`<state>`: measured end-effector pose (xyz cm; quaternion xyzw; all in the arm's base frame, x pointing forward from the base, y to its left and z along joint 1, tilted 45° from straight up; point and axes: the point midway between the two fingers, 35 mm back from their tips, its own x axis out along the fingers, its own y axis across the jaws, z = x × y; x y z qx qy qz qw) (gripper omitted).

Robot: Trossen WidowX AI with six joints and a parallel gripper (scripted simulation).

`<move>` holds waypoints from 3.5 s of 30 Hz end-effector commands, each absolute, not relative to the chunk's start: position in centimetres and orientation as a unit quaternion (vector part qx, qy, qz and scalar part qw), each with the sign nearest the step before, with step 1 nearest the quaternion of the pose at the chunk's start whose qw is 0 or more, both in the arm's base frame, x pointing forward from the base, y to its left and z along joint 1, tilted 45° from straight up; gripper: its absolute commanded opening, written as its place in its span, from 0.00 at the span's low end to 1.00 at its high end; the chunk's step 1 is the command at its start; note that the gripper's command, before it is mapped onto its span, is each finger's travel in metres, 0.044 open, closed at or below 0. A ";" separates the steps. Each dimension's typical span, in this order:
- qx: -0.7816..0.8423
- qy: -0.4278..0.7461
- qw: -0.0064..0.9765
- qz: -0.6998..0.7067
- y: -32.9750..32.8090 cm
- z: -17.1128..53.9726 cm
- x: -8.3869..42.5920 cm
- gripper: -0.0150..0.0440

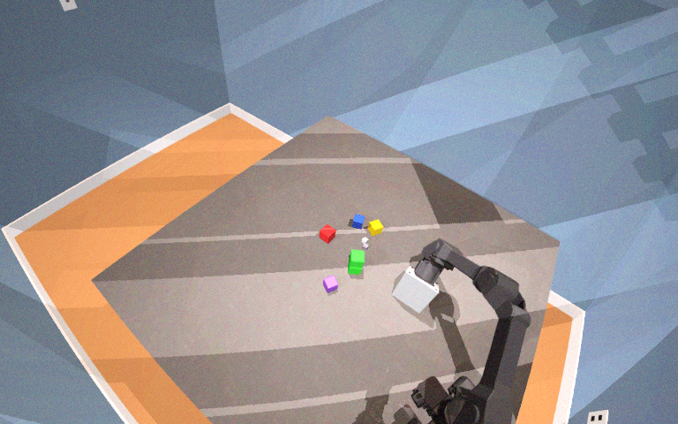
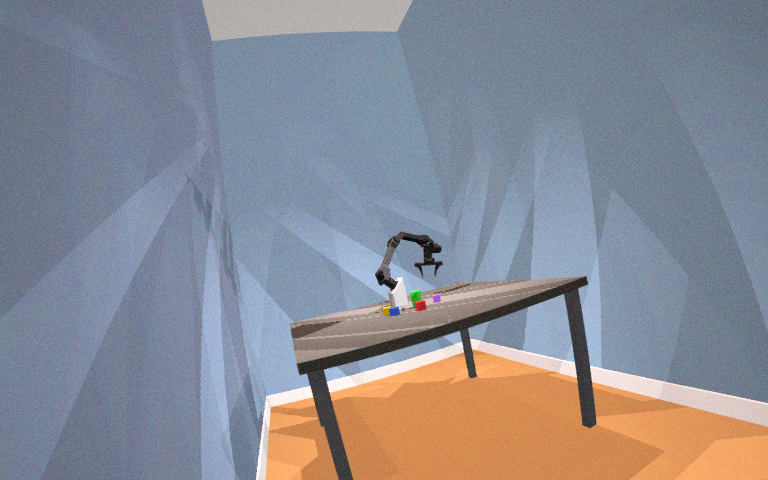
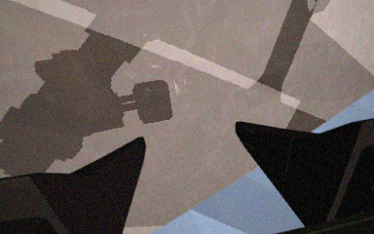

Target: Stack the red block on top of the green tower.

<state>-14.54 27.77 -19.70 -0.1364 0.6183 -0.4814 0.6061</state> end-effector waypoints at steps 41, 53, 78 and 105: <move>-0.069 0.706 0.633 -0.312 24.7 -9.9 23.1 1.00; -0.103 0.683 0.659 -0.297 14.7 -5.4 32.0 1.00; -0.196 0.662 0.638 -0.341 -4.9 2.6 36.4 1.00; -0.197 0.662 0.637 -0.342 -10.4 -2.9 35.3 1.00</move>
